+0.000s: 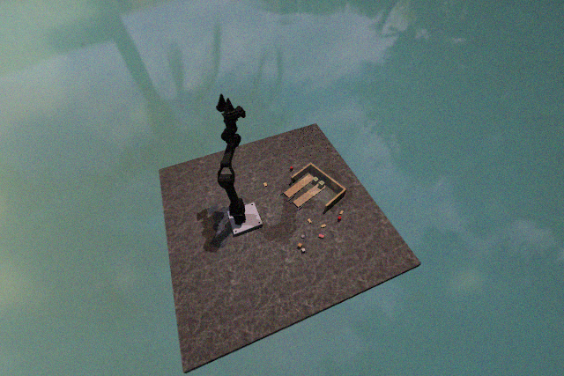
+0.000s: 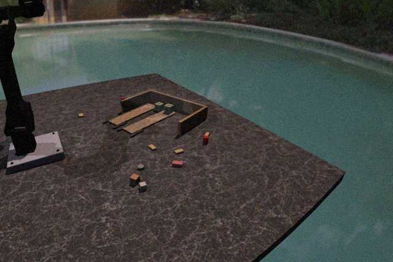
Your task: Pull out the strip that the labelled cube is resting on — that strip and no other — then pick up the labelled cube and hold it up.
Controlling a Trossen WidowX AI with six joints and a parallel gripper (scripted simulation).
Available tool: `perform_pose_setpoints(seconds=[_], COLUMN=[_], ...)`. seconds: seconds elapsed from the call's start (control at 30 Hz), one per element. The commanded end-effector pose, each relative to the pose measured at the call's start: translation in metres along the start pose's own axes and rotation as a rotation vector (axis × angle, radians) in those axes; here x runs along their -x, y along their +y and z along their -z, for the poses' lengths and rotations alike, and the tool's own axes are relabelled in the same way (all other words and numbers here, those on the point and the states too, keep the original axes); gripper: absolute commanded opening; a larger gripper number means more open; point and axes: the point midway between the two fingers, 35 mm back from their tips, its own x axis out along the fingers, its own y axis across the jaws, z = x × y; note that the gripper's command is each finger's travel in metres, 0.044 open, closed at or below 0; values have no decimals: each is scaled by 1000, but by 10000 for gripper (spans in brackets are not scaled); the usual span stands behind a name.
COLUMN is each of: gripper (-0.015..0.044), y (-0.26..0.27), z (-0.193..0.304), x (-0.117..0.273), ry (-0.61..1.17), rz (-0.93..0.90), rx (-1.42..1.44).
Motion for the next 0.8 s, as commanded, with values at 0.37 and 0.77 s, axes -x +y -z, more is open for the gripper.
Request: perform_pose_setpoints(seconds=[0.37, 0.77], gripper=[400, 400], y=[5, 81], z=[-127, -229], x=[64, 206], ry=[-311, -536], rz=[455, 1175], rx=[828, 1536])
